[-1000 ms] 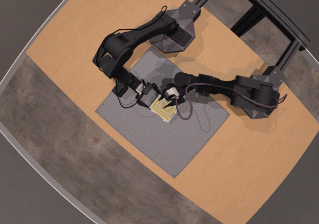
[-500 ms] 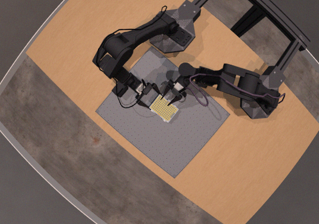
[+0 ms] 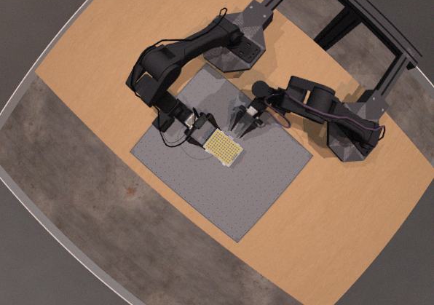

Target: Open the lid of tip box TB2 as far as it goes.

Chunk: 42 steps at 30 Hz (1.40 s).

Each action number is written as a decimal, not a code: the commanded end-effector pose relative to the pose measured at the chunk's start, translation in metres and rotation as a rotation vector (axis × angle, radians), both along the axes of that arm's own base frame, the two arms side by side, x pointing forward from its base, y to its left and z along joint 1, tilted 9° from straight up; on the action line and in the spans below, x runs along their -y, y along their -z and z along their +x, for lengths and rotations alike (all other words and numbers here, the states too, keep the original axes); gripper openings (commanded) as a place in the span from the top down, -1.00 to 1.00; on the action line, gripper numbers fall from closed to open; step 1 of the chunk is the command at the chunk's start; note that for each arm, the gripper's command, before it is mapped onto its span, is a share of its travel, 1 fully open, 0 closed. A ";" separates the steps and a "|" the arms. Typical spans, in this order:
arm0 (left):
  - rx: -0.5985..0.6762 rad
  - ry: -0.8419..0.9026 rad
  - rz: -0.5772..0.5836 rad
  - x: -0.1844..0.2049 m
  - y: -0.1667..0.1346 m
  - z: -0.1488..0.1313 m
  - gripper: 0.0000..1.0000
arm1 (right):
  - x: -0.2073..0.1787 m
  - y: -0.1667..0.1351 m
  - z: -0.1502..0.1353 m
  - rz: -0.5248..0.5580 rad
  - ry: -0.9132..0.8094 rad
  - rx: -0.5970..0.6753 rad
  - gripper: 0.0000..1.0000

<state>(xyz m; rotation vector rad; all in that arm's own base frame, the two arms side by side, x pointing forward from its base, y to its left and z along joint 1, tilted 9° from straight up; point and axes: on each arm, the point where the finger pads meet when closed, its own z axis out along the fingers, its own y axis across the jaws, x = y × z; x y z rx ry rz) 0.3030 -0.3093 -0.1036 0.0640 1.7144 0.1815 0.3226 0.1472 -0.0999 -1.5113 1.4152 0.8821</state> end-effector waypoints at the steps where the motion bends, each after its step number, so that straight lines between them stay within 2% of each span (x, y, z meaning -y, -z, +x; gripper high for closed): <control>1: 0.047 0.004 -0.062 0.014 -0.017 0.000 0.15 | -0.001 0.001 -0.002 0.014 0.000 -0.016 -0.67; 14: 0.044 -0.002 -0.053 0.009 -0.016 0.001 0.15 | -0.001 0.001 -0.002 0.014 0.000 -0.016 -0.67; 21: 0.049 0.000 -0.066 0.017 -0.026 0.016 0.15 | -0.001 0.001 -0.002 0.014 0.000 -0.016 -0.67; 32: 0.052 0.000 -0.069 0.015 -0.024 0.029 0.15 | -0.001 0.001 -0.002 0.014 0.000 -0.016 -0.67; 42: 0.053 -0.003 -0.069 0.015 -0.024 0.028 0.15 | -0.001 0.001 -0.002 0.014 0.000 -0.016 -0.67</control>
